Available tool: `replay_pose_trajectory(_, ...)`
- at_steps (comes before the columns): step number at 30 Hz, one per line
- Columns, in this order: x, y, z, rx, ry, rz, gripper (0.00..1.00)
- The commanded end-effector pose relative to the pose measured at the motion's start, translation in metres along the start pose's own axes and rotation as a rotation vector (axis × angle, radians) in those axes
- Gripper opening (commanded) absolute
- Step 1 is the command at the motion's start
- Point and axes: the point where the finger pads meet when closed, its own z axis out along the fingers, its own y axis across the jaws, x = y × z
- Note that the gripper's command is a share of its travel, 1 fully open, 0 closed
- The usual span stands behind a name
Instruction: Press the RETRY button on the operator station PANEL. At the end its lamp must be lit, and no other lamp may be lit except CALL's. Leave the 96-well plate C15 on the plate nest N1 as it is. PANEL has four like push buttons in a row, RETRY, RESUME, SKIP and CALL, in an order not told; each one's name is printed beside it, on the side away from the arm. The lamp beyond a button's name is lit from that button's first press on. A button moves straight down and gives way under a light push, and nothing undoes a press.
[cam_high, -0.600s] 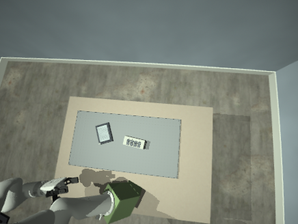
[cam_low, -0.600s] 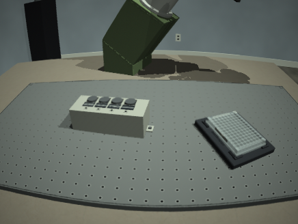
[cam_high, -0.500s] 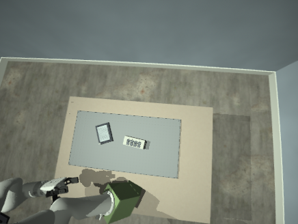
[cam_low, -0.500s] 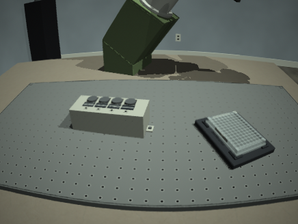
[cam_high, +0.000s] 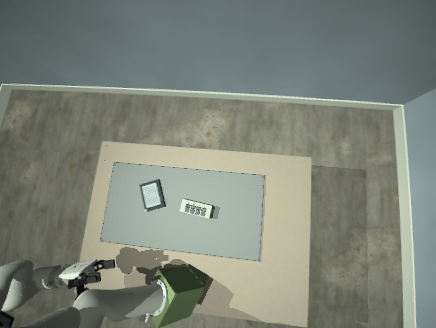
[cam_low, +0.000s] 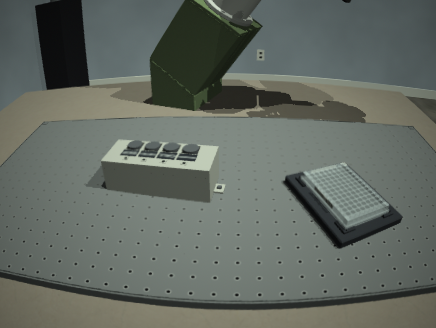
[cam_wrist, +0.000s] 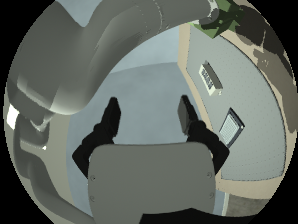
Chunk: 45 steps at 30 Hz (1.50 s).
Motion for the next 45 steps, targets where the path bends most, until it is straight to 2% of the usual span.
replay_pose_trajectory(1, 0.008, 0.005, 0.001, 0.007, 0.065, 0.006, 0.0)
replay_pose_trajectory(14, 0.053, 0.047, -0.005, 0.048, 0.488, 0.089, 0.0)
replay_pose_trajectory(16, 0.053, 0.047, -0.005, 0.048, 0.488, 0.089, 0.0)
replay_pose_trajectory(23, 0.065, 0.078, -0.015, 0.058, 0.706, 0.17, 0.0)
replay_pose_trajectory(31, 0.063, 0.111, -0.025, 0.066, 0.946, 0.287, 0.0)
replay_pose_trajectory(33, 0.063, 0.111, -0.025, 0.066, 0.946, 0.287, 0.0)
replay_pose_trajectory(45, 0.041, 0.158, -0.029, 0.074, 1.279, 0.511, 0.0)
